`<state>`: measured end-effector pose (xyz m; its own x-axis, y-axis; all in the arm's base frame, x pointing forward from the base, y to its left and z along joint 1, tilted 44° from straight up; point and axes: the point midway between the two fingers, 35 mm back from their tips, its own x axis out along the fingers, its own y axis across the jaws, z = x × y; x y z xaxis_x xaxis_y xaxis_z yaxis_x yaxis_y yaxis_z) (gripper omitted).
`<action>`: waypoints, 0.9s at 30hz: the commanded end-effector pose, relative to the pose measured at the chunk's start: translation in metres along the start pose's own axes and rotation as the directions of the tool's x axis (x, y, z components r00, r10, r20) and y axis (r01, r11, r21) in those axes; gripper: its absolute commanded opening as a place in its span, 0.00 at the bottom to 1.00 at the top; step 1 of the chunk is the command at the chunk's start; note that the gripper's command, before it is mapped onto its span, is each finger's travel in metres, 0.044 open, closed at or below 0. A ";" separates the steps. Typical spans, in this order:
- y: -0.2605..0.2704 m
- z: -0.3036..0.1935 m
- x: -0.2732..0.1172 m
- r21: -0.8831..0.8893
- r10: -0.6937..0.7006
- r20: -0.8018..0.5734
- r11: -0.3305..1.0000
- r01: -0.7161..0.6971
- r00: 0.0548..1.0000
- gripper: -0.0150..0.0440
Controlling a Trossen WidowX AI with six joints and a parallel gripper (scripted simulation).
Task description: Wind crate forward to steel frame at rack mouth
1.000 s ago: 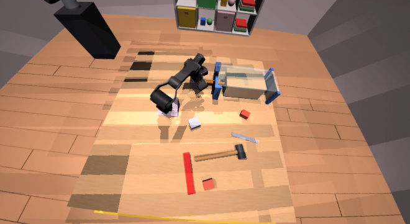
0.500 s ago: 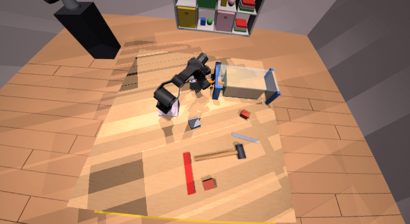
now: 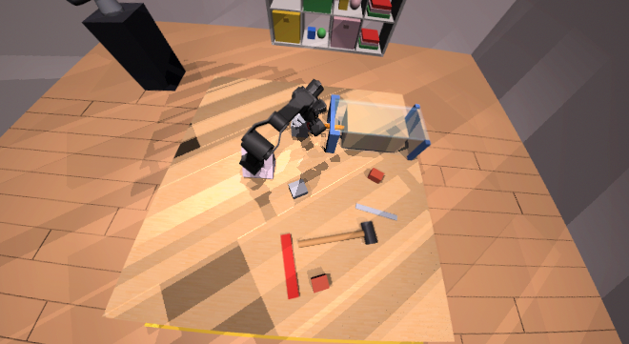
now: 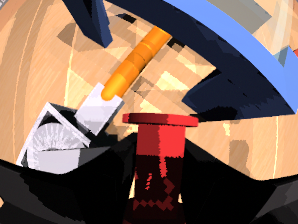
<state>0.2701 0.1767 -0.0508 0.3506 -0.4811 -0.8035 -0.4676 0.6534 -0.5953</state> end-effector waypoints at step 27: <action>0.016 0.032 0.017 0.012 0.003 0.002 1.000 -0.003 1.000 0.25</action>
<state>0.2884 0.1914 -0.0652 0.3497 -0.4882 -0.7996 -0.4645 0.6509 -0.6005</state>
